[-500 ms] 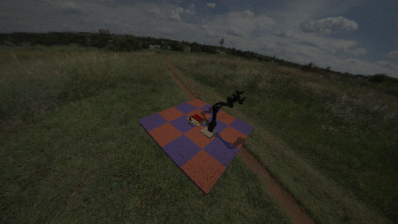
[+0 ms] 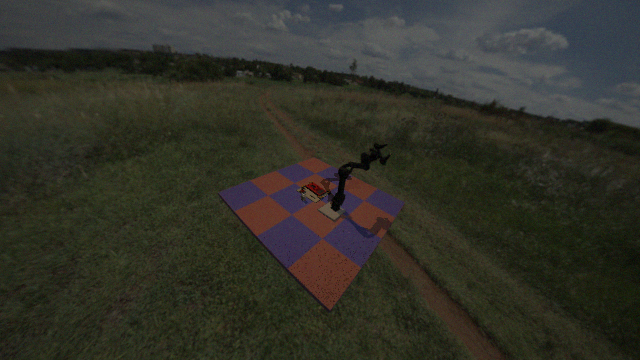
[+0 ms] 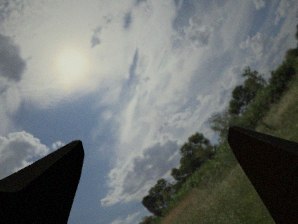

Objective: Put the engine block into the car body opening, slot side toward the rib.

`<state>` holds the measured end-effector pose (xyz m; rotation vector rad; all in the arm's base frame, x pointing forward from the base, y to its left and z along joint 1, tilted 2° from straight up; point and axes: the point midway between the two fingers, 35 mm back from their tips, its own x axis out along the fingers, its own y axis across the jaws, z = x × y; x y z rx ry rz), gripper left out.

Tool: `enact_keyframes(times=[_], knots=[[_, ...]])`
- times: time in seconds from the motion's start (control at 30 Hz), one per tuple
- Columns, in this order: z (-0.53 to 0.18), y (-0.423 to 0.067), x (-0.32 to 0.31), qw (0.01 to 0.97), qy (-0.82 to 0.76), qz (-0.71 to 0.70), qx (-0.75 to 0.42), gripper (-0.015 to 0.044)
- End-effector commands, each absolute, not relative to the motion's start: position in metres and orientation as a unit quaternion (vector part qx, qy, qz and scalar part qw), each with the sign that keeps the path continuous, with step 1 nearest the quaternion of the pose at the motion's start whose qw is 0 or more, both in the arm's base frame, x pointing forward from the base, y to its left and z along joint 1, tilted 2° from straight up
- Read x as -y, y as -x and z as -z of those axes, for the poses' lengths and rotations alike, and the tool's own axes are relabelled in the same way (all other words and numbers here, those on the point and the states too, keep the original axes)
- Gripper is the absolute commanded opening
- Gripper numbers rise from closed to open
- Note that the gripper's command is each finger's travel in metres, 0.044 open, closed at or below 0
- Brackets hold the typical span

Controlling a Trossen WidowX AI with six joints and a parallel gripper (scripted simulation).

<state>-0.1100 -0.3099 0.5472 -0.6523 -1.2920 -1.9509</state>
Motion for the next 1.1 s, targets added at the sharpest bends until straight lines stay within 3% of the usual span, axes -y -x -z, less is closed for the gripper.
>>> enact_keyframes(times=[0.0, 0.5, 1.07], knots=[[-0.542, 0.088, 0.329, 0.394, 0.213, 0.739, 0.503, 0.0440], [-0.513, -0.015, 0.386, 0.546, 0.077, 0.699, 0.455, 0.0440], [-0.477, -0.151, 0.394, 0.689, -0.086, 0.601, 0.396, 0.0440]])
